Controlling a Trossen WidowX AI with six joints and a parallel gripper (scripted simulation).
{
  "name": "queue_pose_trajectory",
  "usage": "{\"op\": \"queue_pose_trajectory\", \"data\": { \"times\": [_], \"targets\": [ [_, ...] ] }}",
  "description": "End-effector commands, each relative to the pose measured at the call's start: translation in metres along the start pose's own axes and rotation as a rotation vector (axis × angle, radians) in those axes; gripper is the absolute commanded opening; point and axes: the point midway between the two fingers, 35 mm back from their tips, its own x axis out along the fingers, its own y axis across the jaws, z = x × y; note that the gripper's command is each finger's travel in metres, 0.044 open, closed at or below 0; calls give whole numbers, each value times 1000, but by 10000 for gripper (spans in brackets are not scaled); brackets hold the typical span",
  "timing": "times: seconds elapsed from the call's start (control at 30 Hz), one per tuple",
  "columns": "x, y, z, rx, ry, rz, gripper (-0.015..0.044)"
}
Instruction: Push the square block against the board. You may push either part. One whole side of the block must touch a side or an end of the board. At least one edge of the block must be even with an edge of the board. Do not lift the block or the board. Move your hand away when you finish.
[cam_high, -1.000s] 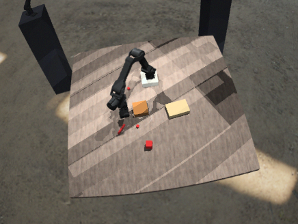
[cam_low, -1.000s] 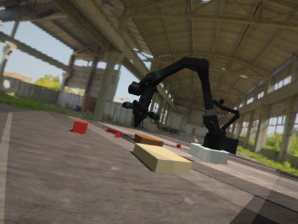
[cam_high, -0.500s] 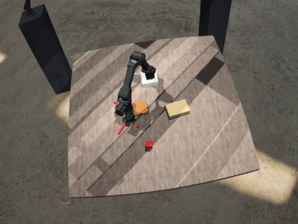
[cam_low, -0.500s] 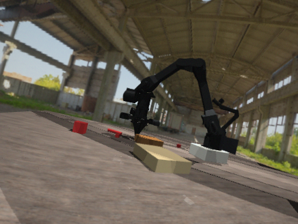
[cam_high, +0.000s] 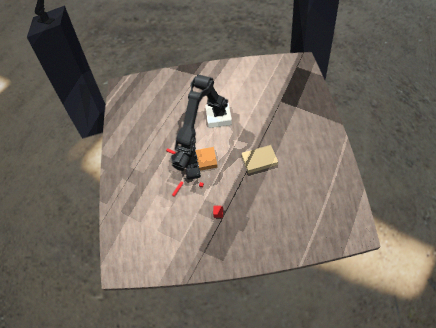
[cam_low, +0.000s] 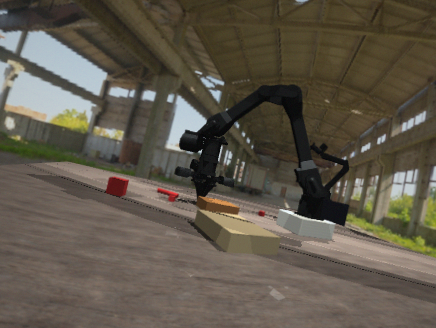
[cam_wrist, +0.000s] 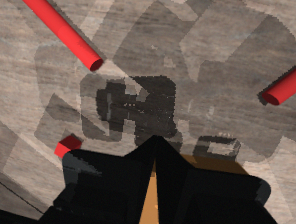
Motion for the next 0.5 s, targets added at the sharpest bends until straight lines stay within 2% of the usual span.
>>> {"op": "queue_pose_trajectory", "data": {
  "times": [0.0, 0.47],
  "targets": [
    [-1, 1, -4, 4, -6, 2, 0],
    [-1, 2, -21, 4, -5, 2, 0]
  ]
}}
